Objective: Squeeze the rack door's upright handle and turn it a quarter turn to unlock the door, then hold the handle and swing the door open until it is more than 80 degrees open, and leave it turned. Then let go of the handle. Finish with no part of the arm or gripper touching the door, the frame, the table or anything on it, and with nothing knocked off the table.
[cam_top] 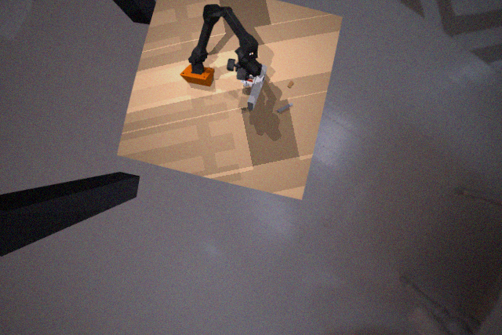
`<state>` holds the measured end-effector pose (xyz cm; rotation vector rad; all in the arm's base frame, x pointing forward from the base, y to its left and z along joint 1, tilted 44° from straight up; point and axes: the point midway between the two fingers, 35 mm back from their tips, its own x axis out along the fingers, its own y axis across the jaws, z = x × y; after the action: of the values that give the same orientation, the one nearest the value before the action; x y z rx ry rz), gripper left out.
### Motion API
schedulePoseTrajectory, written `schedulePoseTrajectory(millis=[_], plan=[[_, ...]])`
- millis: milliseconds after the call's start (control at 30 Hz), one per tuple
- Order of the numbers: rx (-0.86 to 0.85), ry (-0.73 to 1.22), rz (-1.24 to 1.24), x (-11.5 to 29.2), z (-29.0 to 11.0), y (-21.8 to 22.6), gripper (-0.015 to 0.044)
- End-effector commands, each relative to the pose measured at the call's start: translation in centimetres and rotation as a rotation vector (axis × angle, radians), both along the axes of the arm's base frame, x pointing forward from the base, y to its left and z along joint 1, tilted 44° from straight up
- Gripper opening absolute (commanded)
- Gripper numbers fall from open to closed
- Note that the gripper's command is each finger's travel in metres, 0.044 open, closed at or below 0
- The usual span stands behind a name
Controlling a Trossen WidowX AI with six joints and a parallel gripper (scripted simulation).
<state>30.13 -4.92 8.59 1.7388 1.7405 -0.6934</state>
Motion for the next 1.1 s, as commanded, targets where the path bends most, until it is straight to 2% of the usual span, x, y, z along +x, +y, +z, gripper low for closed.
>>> schedulePoseTrajectory(millis=[0, 1067], plan=[[-0.008, -0.081, 0.073, -0.4, -0.2, -0.2, 0.0008], [-0.019, -0.415, 0.419, -6.0, -2.8, -2.7, 0.0008]])
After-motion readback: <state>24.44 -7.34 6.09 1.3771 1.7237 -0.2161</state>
